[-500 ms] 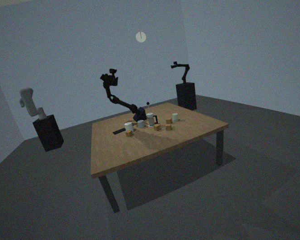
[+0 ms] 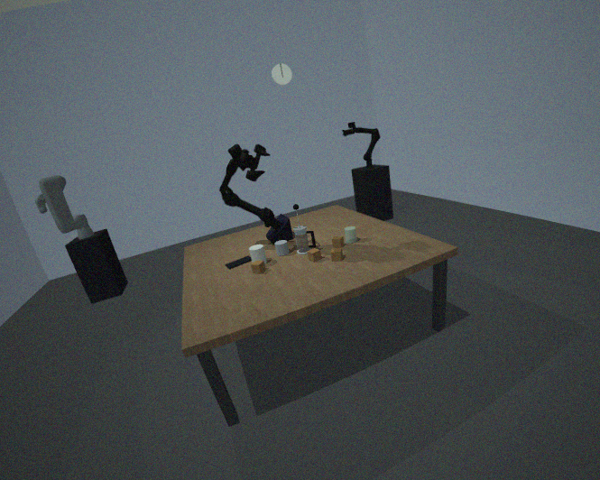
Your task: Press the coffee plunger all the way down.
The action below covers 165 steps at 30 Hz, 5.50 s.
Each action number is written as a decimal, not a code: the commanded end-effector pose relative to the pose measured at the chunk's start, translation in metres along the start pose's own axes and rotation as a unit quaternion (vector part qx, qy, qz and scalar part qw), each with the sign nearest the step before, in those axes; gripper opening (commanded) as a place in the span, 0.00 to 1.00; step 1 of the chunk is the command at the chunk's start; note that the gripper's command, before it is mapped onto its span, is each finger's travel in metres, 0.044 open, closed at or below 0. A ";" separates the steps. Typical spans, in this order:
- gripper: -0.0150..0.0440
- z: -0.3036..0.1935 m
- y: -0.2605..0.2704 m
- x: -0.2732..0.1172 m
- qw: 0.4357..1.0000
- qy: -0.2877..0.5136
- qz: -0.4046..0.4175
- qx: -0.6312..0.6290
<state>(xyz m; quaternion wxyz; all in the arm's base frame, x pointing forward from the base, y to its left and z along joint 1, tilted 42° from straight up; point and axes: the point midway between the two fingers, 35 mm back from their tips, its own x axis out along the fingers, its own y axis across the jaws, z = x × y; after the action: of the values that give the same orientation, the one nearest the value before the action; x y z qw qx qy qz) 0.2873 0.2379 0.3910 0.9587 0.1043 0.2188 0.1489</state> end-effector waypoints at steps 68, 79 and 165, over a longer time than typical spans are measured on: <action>0.47 -0.220 -0.135 0.083 0.877 0.089 -0.259 -0.395; 0.47 -0.223 -0.138 0.085 0.877 0.090 -0.259 -0.395; 0.47 -0.264 -0.210 0.116 0.876 0.088 -0.260 -0.396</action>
<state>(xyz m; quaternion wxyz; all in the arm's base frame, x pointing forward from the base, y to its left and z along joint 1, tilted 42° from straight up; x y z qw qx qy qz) 0.3187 0.1191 0.0606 0.9055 -0.3519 0.2366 -0.0192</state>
